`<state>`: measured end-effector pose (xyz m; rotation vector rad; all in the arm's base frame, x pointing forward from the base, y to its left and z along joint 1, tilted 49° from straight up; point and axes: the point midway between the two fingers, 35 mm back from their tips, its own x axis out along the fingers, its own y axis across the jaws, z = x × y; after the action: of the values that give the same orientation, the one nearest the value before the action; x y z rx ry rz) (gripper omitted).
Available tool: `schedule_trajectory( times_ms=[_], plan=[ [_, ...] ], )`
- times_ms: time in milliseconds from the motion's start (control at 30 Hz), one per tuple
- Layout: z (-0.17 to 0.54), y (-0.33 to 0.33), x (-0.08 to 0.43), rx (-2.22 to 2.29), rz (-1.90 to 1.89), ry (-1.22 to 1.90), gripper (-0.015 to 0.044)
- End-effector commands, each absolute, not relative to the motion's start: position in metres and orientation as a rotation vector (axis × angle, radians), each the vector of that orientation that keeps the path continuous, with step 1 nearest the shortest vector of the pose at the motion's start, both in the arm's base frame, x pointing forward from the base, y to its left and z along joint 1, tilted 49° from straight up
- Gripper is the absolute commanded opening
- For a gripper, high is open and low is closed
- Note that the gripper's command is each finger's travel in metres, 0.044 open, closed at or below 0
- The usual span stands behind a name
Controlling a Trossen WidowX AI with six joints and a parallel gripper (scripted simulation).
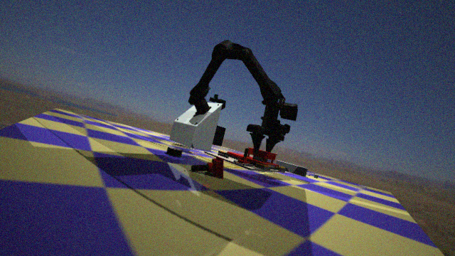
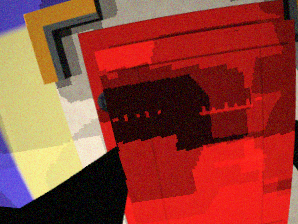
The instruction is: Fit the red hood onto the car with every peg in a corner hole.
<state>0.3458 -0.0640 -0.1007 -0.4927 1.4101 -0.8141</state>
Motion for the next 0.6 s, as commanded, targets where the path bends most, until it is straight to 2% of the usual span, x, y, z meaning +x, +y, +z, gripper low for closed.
schedule_trajectory(
  times_ms=[0,567],
  plan=[
    [-0.0999,-0.0644,0.3459,-0.492,-0.816,1.412,0.0000],
    [-0.0973,-0.0612,0.3457,-0.492,-0.815,1.410,0.0000]
  ],
)
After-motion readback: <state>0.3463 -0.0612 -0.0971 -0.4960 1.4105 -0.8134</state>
